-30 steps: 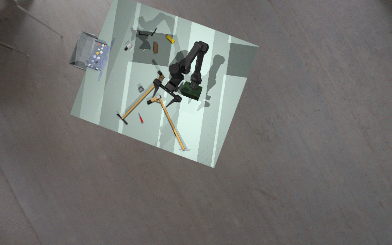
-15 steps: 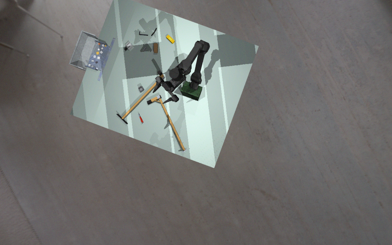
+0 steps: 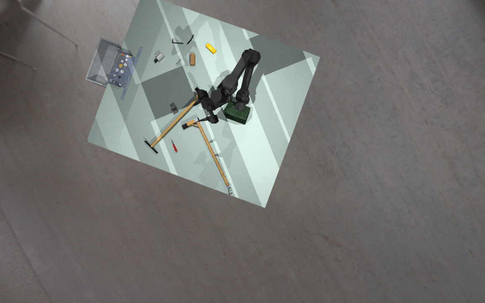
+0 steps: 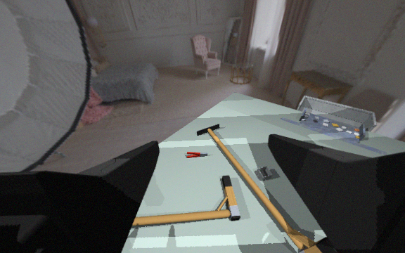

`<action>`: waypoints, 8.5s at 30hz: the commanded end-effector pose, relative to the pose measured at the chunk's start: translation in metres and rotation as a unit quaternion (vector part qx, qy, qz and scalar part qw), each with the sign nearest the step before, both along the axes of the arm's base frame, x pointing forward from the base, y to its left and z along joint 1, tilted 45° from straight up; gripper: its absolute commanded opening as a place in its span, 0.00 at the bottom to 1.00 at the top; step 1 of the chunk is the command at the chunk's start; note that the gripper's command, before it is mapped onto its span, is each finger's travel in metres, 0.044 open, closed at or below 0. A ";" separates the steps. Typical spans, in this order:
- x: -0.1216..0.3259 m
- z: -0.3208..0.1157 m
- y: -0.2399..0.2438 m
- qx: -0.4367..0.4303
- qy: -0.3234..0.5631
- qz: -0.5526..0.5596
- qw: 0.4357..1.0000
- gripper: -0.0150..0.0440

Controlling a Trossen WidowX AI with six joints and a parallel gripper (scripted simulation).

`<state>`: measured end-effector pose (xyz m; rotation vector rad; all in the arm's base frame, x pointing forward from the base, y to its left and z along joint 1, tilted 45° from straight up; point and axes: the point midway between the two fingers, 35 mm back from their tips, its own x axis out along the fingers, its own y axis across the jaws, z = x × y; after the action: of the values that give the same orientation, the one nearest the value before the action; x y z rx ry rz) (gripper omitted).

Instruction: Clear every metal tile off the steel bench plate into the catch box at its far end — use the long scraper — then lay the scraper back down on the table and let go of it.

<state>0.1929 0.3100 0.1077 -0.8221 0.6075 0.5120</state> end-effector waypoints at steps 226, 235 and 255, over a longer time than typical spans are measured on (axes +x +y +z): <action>0.018 0.038 0.206 -0.107 -0.244 0.738 0.620 0.25; 0.041 0.012 0.186 -0.163 -0.212 0.732 0.627 0.25; 0.083 -0.040 0.130 -0.281 -0.126 0.722 0.619 0.25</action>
<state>0.2697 0.4502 0.0763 -1.8854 -0.4202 1.6801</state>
